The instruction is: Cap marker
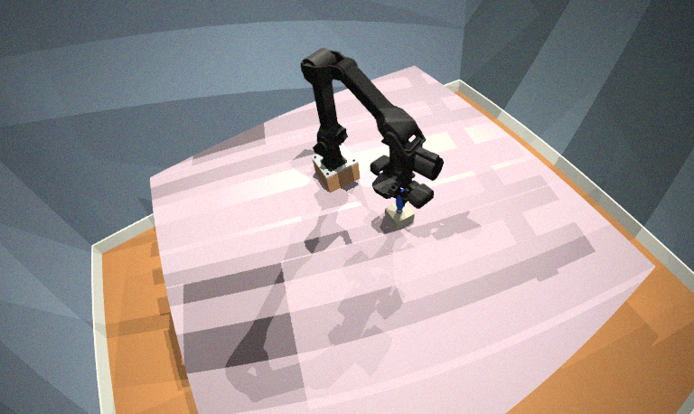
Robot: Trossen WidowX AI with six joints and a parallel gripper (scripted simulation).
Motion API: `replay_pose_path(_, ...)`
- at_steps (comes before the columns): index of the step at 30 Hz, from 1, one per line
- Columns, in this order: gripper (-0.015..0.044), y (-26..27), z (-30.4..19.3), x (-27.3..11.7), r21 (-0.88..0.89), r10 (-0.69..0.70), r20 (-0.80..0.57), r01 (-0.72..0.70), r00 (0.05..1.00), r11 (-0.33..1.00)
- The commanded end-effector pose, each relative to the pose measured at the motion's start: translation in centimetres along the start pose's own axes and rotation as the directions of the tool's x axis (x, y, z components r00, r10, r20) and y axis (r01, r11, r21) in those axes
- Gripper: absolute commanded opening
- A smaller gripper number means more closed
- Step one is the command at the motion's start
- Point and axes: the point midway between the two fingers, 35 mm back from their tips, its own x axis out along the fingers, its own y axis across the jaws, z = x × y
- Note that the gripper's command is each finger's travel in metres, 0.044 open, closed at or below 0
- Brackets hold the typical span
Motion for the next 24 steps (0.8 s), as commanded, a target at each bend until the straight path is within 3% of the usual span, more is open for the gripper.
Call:
replay_pose_path(1,0.0,-0.1,0.06,0.75,-0.003,-0.003,0.003,0.003,1.0,1.0)
replay_pose_path(13,0.0,-0.15,0.08,1.28,-0.003,-0.003,0.003,0.003,1.0,1.0)
replay_pose_path(24,0.0289,-0.17,0.04,1.22,0.0,-0.004,0.001,0.004,1.0,1.0)
